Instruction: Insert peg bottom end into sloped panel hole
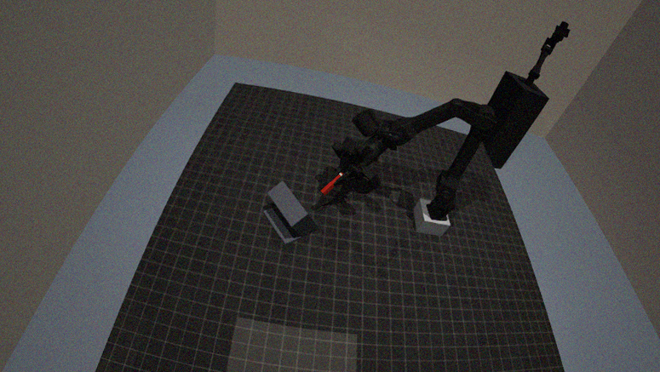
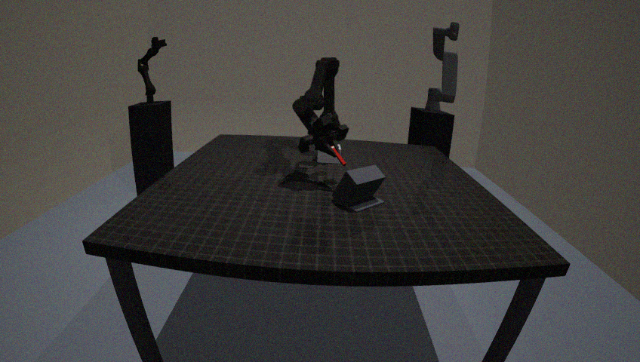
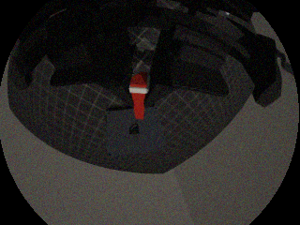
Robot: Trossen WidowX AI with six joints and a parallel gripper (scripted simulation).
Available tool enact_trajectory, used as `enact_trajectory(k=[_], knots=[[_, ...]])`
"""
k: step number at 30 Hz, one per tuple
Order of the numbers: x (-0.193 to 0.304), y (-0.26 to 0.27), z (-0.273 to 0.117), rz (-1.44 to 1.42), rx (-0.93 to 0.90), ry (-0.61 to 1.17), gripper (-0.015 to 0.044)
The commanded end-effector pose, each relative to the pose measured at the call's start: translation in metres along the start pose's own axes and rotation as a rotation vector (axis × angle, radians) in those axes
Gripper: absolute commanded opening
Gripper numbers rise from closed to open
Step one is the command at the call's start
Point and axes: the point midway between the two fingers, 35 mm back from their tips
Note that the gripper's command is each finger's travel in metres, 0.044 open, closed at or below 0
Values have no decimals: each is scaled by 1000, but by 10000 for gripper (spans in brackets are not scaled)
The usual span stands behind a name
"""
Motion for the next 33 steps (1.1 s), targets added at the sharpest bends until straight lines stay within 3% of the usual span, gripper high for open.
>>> enact_trajectory(k=[1, 33], knots=[[-1, -1, 3, -24, 1, -9, 0], [-4, -10, 35, -195, 25, -75, 0]])
Point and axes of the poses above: the point midway between the two fingers, 35 mm back from their tips, its own z axis out along the fingers, its own y axis across the jaws, x = y × z, and after that the axes turned 1 degree about z, right-handed
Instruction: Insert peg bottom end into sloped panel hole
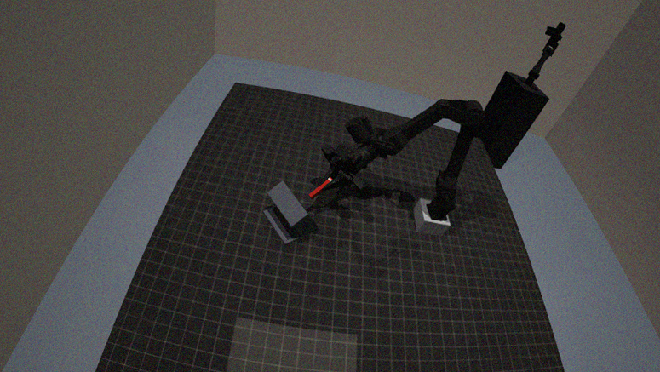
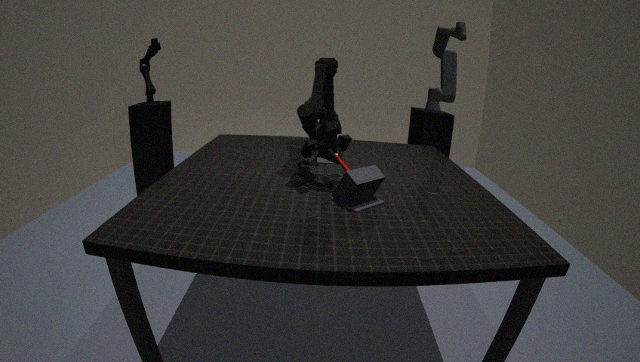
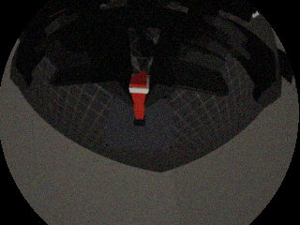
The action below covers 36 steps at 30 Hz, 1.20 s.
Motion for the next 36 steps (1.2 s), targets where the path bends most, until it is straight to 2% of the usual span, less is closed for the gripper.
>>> enact_trajectory(k=[1, 21, 36], knots=[[1, 0, 3, -20, 4, -6, 0], [0, 0, 28, -27, 6, -12, 0], [4, 2, 25, -22, 0, -5, 0]])
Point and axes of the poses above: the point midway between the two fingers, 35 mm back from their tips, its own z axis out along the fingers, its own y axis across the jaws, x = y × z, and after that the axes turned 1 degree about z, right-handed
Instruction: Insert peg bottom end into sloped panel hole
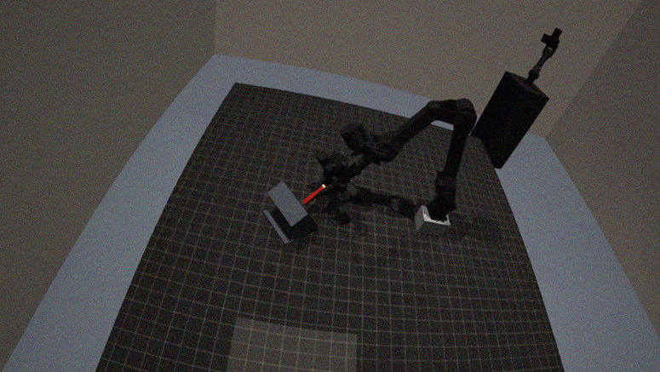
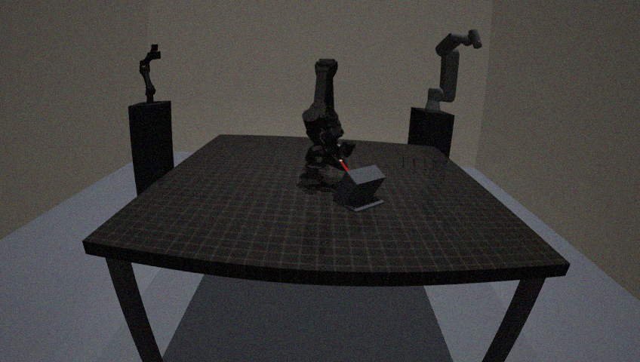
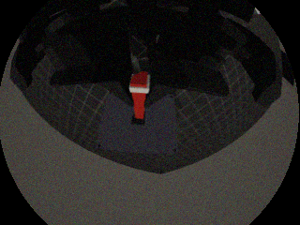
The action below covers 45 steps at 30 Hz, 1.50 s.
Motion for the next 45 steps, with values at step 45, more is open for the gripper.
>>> enact_trajectory(k=[45], knots=[[-6, -3, 13, -1, -1, -1, 0]])
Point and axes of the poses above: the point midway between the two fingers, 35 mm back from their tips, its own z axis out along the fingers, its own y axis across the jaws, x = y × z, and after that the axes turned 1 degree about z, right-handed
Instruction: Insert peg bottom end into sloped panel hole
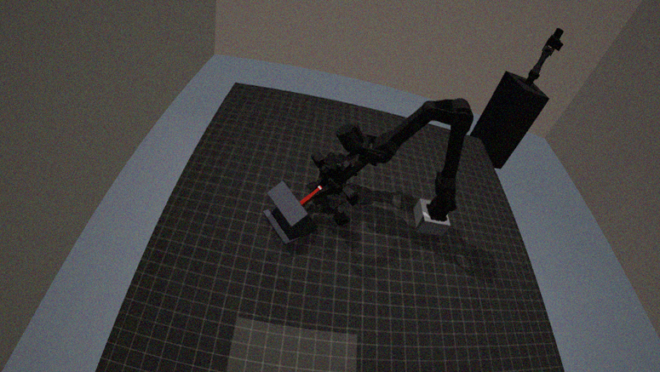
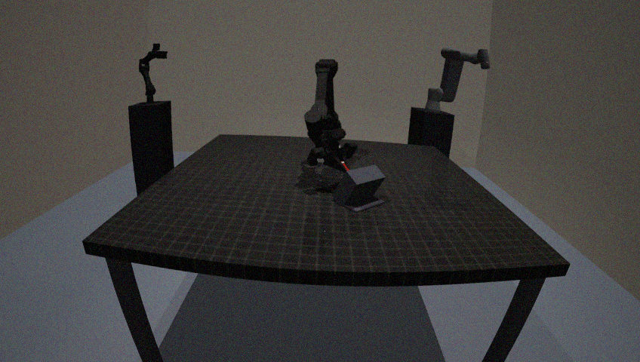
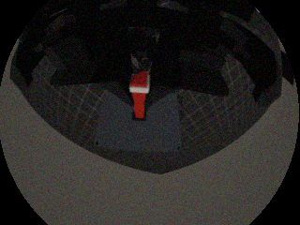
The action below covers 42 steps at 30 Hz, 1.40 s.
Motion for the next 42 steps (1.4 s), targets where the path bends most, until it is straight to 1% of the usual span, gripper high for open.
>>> enact_trajectory(k=[1, 42], knots=[[-2, -2, 2, -2, 5, -4, 0], [-3, -2, 21, -2, 5, -6, 0]])
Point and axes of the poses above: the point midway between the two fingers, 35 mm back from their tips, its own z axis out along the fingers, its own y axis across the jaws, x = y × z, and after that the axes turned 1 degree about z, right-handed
